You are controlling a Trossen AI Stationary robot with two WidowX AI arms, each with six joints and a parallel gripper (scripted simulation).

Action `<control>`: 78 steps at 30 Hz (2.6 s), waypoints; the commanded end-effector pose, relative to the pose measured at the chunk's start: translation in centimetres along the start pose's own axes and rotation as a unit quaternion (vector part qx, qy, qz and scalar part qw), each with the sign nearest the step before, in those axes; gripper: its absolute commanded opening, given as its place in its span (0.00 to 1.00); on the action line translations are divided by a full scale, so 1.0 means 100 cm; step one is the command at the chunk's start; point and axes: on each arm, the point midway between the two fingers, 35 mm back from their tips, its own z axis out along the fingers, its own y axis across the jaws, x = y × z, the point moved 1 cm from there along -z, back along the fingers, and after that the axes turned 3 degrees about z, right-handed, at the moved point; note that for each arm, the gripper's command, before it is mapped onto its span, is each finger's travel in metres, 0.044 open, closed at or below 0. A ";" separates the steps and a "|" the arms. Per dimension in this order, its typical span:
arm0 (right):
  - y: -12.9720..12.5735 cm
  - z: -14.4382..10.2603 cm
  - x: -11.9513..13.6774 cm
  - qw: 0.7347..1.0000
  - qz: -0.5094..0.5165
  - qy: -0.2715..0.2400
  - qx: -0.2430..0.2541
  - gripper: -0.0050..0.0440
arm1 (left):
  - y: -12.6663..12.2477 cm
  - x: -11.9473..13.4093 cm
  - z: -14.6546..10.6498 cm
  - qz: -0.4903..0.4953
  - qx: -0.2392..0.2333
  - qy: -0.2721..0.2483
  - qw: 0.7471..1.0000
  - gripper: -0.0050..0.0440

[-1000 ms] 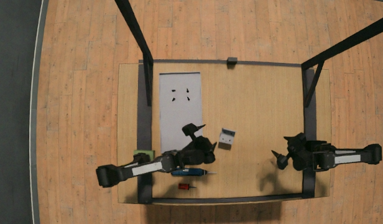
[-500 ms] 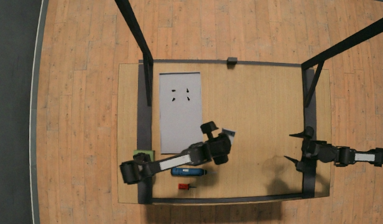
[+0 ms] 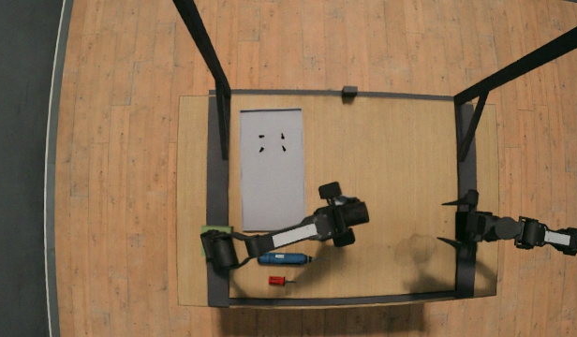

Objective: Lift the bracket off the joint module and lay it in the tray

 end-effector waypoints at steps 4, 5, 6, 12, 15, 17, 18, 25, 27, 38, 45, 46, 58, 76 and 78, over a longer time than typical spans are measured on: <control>0.000 -0.008 -0.010 1.000 0.002 -0.008 0.004 1.00 | 0.000 -0.005 -0.004 -0.006 -0.003 -0.009 1.000 1.00; 0.001 -0.010 -0.010 1.000 0.001 -0.010 0.003 1.00 | 0.001 -0.005 -0.004 -0.006 -0.004 -0.009 1.000 1.00; 0.001 -0.011 -0.011 1.000 0.001 -0.011 0.003 1.00 | 0.001 -0.005 -0.004 -0.006 -0.004 -0.009 1.000 1.00; 0.000 -0.010 -0.008 1.000 0.001 -0.009 0.002 1.00 | 0.001 -0.005 -0.004 -0.004 -0.003 -0.009 1.000 1.00; 0.000 -0.010 -0.008 1.000 0.001 -0.009 0.002 0.95 | 0.001 -0.005 -0.004 -0.004 -0.003 -0.009 1.000 1.00; 0.002 -0.007 -0.011 1.000 0.006 -0.005 0.003 0.85 | 0.001 -0.005 -0.004 -0.004 -0.003 -0.009 1.000 1.00; 0.002 -0.007 -0.012 1.000 0.010 -0.002 0.003 0.80 | 0.001 -0.005 -0.004 -0.004 -0.003 -0.009 1.000 1.00; 0.009 0.000 -0.022 0.998 0.060 0.030 0.004 0.56 | 0.001 -0.005 -0.004 -0.004 -0.003 -0.009 1.000 1.00; 0.013 0.005 -0.027 0.995 0.089 0.048 0.007 0.46 | 0.001 -0.005 -0.004 -0.004 -0.003 -0.009 1.000 1.00; 0.033 0.032 -0.040 0.967 0.216 0.128 0.035 0.37 | 0.001 -0.005 -0.004 -0.004 -0.003 -0.009 1.000 1.00; 0.040 0.037 -0.042 0.952 0.259 0.153 0.053 0.37 | 0.001 -0.005 -0.004 -0.004 -0.003 -0.009 1.000 1.00; 0.040 0.038 -0.042 0.952 0.260 0.154 0.053 0.37 | 0.001 -0.005 -0.004 -0.004 -0.003 -0.009 1.000 1.00; 0.038 0.054 -0.033 0.951 0.262 0.157 0.055 0.37 | 0.001 -0.005 -0.004 -0.004 -0.003 -0.009 1.000 1.00; 0.037 0.092 -0.018 0.949 0.261 0.165 0.058 0.37 | 0.001 -0.005 -0.004 -0.004 -0.003 -0.009 1.000 1.00; 0.037 0.087 -0.022 0.950 0.262 0.158 0.055 0.33 | 0.001 -0.005 -0.004 -0.004 -0.003 -0.009 1.000 1.00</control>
